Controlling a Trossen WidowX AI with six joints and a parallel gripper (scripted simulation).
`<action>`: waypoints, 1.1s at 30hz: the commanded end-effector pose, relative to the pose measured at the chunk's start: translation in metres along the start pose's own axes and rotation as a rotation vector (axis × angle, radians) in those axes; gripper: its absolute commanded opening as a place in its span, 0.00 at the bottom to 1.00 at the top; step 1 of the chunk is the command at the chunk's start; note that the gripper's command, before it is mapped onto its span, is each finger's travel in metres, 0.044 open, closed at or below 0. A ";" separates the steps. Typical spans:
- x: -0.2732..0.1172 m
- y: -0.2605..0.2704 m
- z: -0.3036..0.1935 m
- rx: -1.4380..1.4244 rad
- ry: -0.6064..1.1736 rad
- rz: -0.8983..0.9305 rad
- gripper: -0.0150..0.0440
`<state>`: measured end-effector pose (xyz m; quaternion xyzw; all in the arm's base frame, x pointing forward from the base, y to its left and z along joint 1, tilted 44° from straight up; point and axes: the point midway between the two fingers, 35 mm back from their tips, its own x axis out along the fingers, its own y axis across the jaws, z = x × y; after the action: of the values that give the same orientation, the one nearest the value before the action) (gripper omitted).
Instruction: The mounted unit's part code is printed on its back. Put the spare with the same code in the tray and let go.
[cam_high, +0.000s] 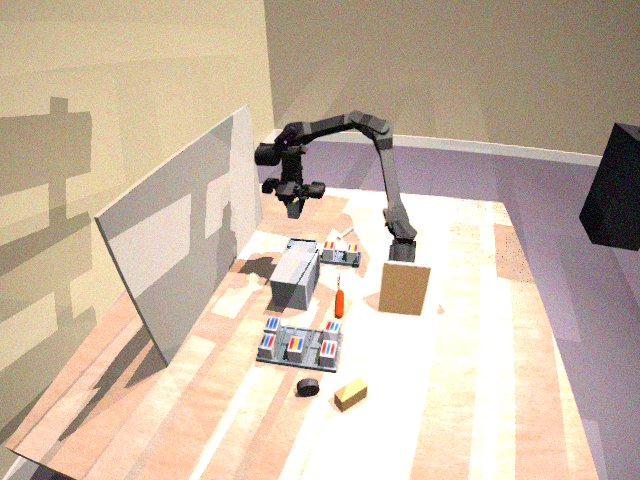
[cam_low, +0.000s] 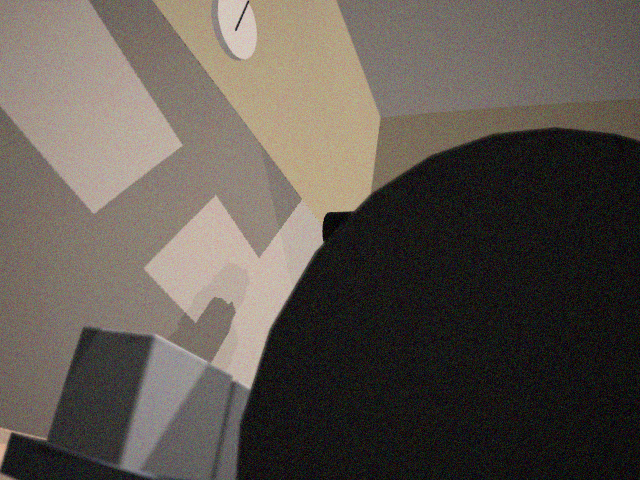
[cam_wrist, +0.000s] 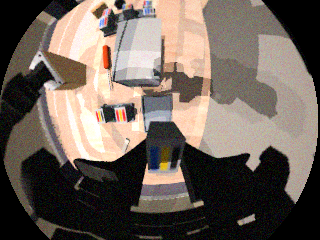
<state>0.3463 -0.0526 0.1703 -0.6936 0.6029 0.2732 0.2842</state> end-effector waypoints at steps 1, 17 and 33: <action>0.006 0.001 0.002 -0.009 0.002 0.007 0.25; 0.023 -0.001 0.002 -0.009 0.000 0.007 0.25; 0.040 -0.003 0.003 -0.008 -0.002 0.007 0.25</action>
<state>0.3555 -0.0757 0.1456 -0.6939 0.6036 0.2716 0.2834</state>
